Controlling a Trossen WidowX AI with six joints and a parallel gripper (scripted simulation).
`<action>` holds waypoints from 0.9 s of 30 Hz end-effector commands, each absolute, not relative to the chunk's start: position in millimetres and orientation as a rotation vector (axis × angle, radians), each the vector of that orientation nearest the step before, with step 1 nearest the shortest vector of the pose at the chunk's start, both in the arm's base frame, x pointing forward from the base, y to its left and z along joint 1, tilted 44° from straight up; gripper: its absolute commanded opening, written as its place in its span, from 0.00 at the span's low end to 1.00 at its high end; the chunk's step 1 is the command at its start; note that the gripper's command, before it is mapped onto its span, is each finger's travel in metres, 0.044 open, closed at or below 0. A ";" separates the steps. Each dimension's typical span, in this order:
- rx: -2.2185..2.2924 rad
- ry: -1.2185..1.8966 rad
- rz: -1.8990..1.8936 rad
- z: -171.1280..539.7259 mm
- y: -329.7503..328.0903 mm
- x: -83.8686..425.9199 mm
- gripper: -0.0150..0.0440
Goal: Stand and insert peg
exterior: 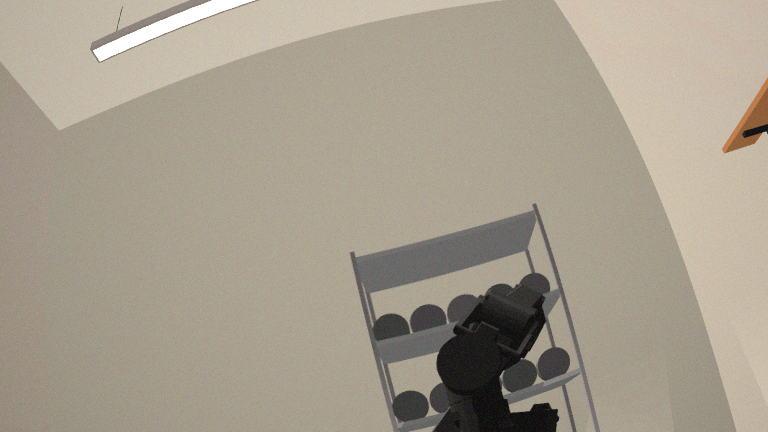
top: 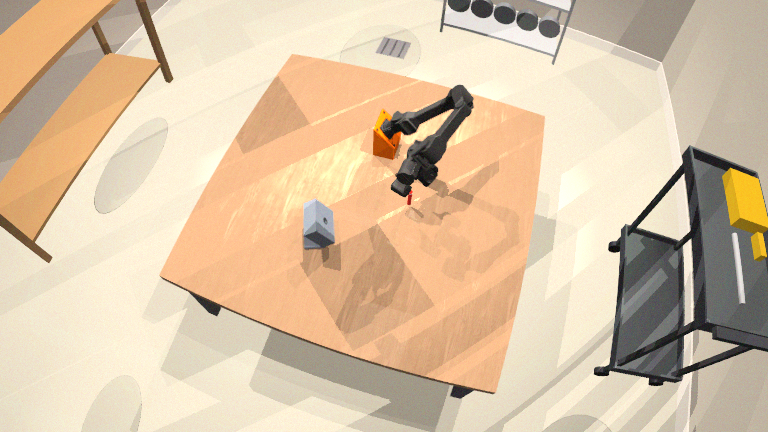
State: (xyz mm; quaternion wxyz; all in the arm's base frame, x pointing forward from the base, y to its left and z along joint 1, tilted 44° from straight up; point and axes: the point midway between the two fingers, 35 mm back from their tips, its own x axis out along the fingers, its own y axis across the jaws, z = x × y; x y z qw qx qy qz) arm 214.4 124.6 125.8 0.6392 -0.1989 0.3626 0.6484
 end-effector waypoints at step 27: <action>-1.001 0.230 1.764 123.2 128.9 213.7 1.00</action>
